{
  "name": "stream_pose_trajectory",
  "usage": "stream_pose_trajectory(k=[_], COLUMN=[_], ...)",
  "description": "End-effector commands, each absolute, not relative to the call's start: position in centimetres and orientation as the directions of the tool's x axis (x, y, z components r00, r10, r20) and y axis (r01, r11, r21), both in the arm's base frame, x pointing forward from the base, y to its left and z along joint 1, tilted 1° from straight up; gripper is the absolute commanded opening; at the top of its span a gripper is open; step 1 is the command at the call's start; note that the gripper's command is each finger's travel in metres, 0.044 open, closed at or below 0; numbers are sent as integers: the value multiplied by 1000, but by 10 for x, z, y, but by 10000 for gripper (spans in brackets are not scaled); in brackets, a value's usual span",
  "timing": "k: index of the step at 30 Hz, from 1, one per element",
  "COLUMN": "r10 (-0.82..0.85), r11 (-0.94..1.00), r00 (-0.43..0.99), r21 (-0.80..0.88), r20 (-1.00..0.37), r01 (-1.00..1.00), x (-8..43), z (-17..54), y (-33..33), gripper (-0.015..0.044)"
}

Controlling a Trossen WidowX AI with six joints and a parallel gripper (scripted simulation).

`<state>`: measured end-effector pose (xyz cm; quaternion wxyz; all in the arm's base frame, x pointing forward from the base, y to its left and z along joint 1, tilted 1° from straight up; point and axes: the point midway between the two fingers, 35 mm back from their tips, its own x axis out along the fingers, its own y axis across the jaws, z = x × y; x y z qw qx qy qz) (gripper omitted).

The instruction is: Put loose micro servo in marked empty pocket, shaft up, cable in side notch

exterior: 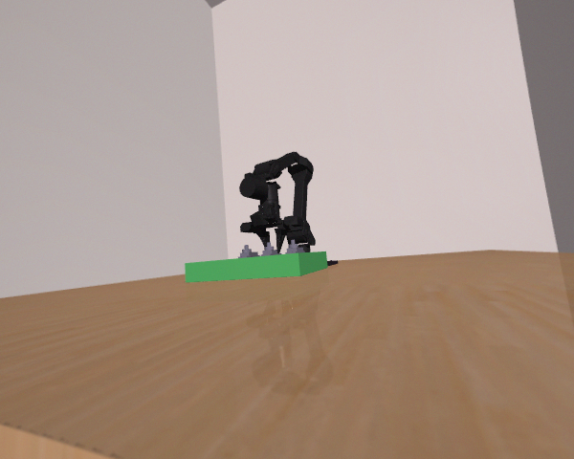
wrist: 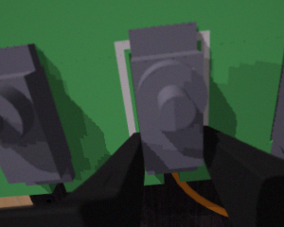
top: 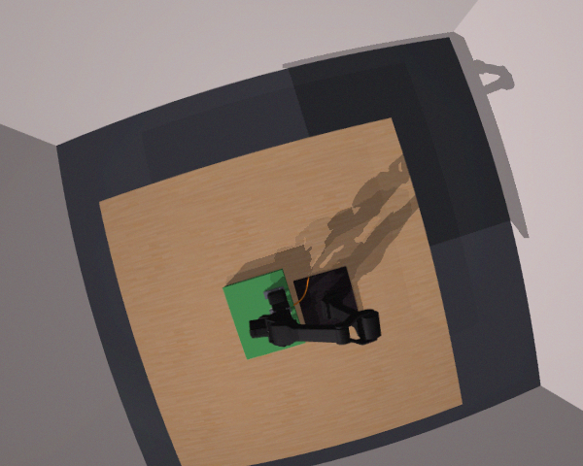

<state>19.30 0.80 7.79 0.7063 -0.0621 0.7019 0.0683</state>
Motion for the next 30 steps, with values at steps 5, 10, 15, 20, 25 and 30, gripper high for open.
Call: stream_pose_trajectory(k=[5,10,15,20,25,30], r10=[8,8,8,9,9,9], r11=[983,983,983,983,983,983], r00=[6,6,6,12,12,13], r21=[7,7,7,7,7,7], r20=[-1000,-1000,-1000,-1000,-1000,-1000], r01=[-186,-186,-186,-184,-185,-185], x=[193,193,191,198,227,266], z=[78,89,113,113,136,161], y=[8,8,8,9,13,20], gripper=[157,187,187,240,371,440])
